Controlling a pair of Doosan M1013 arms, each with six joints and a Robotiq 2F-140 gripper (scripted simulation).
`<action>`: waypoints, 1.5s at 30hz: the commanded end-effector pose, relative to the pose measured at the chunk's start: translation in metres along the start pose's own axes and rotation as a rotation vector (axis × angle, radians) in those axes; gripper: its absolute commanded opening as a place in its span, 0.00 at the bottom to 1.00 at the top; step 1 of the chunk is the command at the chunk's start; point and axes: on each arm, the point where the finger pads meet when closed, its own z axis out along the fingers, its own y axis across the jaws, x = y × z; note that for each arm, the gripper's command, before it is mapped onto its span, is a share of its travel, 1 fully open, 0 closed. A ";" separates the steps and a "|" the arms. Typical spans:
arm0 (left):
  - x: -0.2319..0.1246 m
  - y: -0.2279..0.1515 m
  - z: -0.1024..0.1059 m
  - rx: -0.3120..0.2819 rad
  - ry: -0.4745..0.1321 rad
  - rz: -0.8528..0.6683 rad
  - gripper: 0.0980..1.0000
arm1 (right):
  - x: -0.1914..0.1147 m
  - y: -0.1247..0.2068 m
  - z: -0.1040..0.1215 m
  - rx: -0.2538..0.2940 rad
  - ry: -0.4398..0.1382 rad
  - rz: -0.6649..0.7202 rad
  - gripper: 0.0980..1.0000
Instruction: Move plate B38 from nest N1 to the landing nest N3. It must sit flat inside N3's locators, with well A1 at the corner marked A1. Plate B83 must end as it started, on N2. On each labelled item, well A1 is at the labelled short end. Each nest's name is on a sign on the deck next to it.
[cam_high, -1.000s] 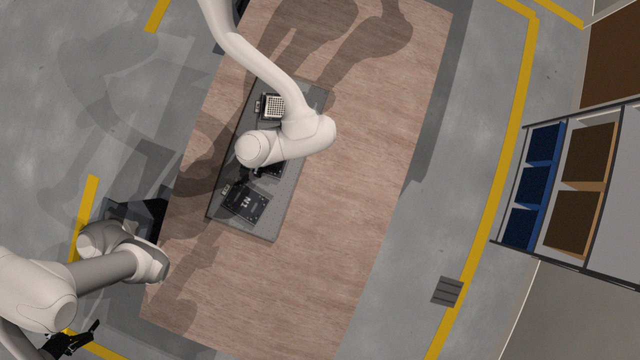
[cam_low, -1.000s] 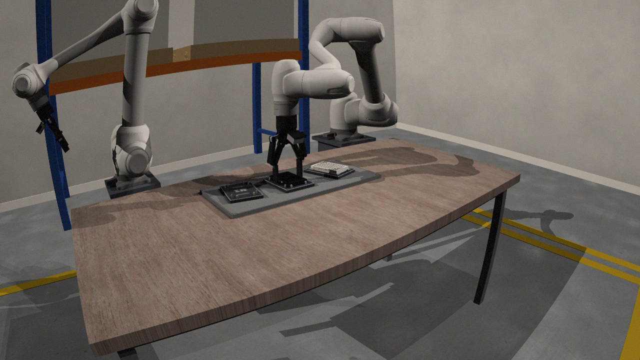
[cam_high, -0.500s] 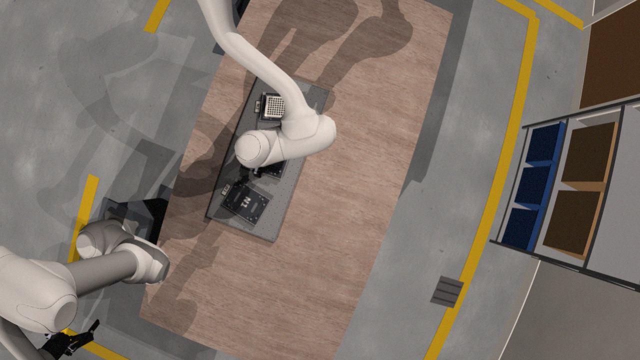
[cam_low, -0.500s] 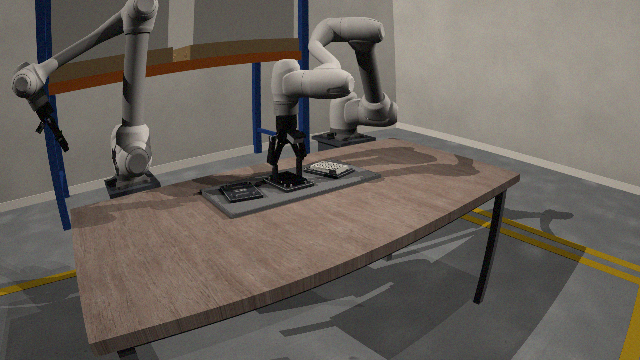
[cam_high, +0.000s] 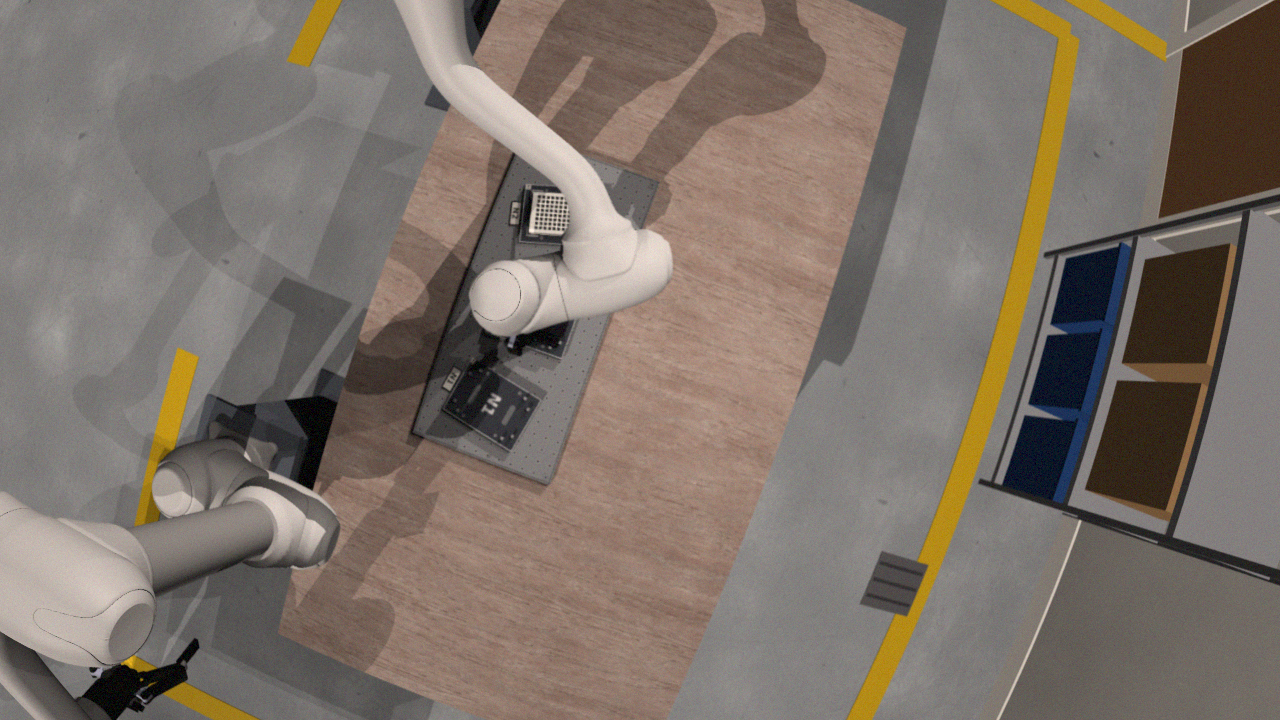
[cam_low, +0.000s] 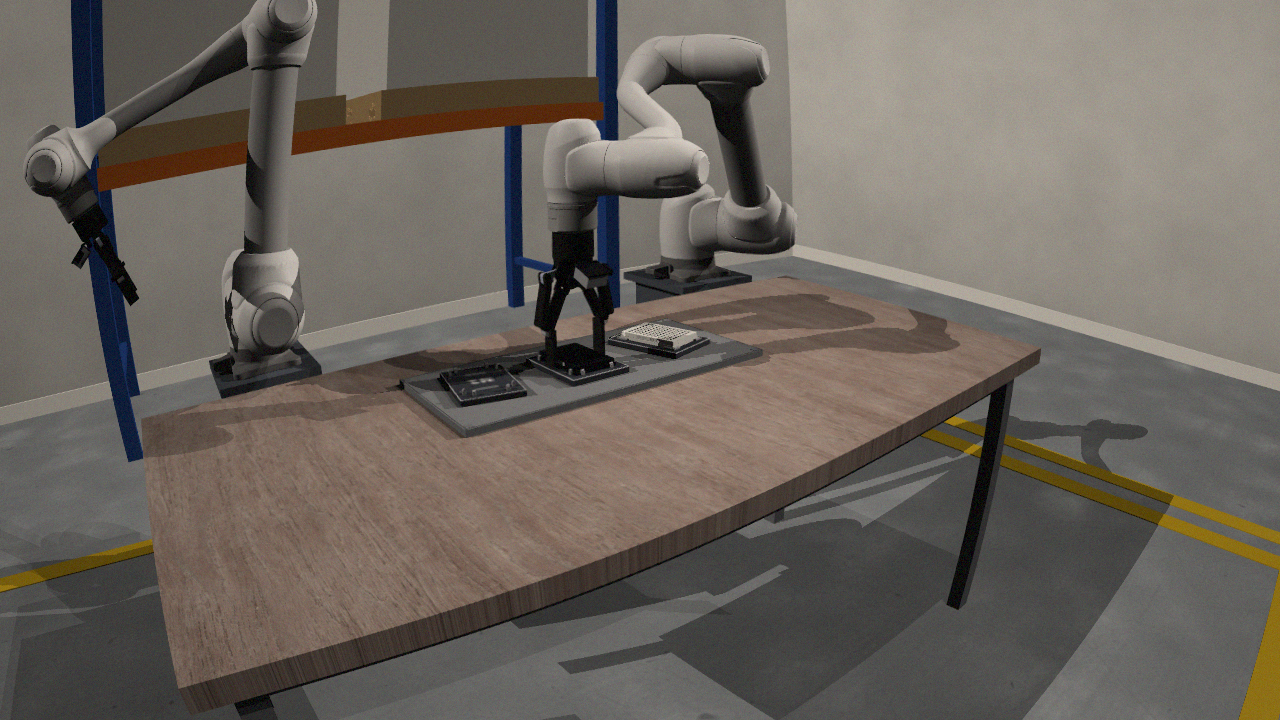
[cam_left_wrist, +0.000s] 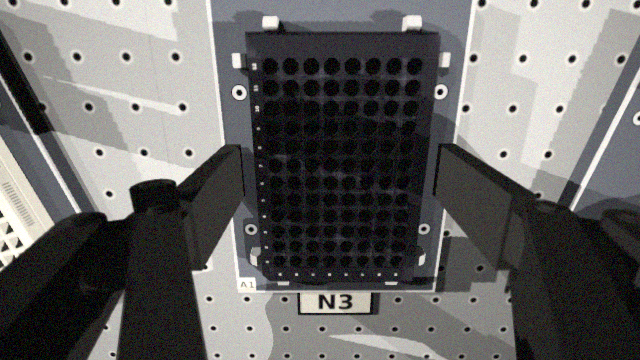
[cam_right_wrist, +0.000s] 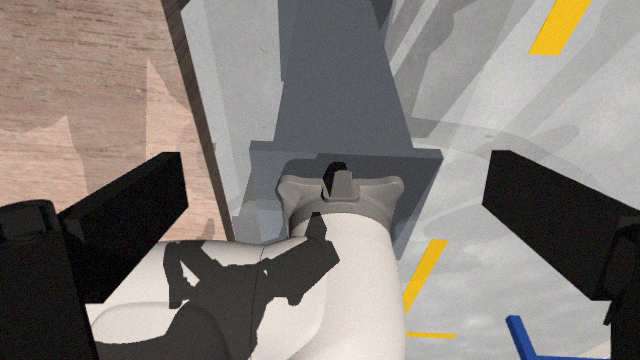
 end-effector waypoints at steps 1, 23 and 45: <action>0.001 0.000 -0.002 -0.002 0.002 0.000 0.66 | 0.000 0.000 -0.001 0.000 0.001 0.000 1.00; 0.001 0.000 -0.002 -0.002 0.002 0.000 0.66 | 0.000 0.000 -0.001 0.000 0.001 0.000 1.00; 0.000 0.000 -0.020 -0.002 0.002 0.000 0.66 | 0.000 0.000 -0.001 0.000 0.001 0.000 1.00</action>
